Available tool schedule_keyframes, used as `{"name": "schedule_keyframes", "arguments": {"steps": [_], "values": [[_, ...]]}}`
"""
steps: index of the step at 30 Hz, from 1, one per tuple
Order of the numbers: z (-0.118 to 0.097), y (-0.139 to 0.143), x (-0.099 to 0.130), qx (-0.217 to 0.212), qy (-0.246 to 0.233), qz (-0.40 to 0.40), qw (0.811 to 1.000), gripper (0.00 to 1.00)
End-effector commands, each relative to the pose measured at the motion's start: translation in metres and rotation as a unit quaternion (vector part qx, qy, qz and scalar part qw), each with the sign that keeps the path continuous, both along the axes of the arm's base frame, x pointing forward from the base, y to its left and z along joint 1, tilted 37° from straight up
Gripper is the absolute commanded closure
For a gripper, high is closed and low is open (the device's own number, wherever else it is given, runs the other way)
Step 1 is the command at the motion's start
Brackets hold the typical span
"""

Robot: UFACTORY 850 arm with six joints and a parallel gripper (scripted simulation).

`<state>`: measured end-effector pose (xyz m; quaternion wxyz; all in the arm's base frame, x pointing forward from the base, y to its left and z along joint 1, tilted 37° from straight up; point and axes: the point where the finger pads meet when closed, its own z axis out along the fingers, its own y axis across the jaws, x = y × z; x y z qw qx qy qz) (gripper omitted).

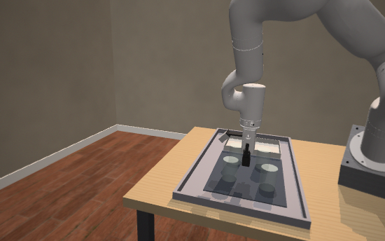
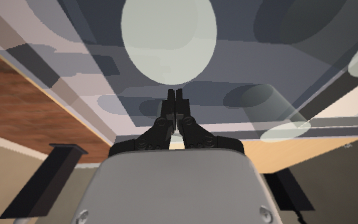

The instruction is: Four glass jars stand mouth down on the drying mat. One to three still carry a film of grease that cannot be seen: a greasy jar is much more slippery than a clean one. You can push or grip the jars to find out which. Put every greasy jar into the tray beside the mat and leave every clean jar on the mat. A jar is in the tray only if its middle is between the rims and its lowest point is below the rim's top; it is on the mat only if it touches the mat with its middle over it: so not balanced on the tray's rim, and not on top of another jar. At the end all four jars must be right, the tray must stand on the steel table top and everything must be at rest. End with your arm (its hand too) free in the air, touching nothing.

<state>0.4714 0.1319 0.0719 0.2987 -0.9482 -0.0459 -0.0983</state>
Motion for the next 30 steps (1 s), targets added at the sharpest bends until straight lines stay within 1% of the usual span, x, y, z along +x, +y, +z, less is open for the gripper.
{"name": "schedule_keyframes", "arguments": {"steps": [1,26,27,29,30], "values": [[0.0,0.0,0.001,0.0,-0.001,0.0,1.0,1.0],[0.0,0.0,0.001,0.0,-0.001,0.0,1.0,1.0],[0.007,-0.005,-0.001,0.0,-0.001,0.0,1.0,1.0],[0.007,-0.005,-0.001,0.0,-0.001,0.0,1.0,1.0],[0.013,-0.009,-0.002,0.0,-0.001,0.0,1.0,1.0]]}}
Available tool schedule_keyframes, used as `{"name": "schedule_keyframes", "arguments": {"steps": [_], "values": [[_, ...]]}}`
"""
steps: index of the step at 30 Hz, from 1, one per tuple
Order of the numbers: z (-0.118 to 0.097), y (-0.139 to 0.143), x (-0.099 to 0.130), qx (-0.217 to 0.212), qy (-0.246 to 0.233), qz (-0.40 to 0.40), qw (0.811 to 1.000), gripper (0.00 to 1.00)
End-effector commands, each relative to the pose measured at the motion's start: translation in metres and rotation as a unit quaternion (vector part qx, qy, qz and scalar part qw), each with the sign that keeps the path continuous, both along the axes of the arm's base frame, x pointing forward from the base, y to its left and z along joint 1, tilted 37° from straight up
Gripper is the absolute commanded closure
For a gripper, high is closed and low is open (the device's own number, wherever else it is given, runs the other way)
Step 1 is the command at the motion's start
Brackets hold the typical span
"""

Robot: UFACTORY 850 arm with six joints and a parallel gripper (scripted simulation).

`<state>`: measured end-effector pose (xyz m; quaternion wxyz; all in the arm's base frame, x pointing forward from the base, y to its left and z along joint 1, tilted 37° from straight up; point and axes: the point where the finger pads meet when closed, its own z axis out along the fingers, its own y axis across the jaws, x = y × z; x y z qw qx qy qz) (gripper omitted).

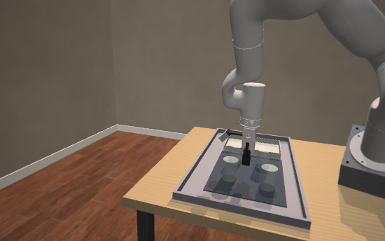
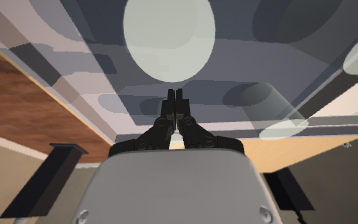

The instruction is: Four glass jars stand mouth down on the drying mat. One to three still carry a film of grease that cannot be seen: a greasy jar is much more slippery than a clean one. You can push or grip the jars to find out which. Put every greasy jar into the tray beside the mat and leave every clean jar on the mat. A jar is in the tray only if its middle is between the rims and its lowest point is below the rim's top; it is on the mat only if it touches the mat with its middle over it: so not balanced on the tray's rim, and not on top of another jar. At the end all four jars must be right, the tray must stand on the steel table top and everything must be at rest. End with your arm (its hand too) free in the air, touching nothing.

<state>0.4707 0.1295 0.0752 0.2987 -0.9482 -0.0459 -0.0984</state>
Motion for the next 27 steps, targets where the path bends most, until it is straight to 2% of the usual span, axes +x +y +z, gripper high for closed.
{"name": "schedule_keyframes", "arguments": {"steps": [1,8,11,14,16,27], "values": [[0.016,-0.011,-0.002,0.0,-0.001,0.0,1.0,1.0],[0.058,-0.042,-0.011,0.0,-0.001,0.0,1.0,1.0],[0.058,-0.042,-0.011,0.0,-0.001,0.0,1.0,1.0],[0.044,-0.062,-0.009,0.0,-0.001,0.0,1.0,1.0],[0.044,-0.062,-0.009,0.0,-0.001,0.0,1.0,1.0],[-0.007,-0.136,0.001,0.0,-0.001,0.0,1.0,1.0]]}}
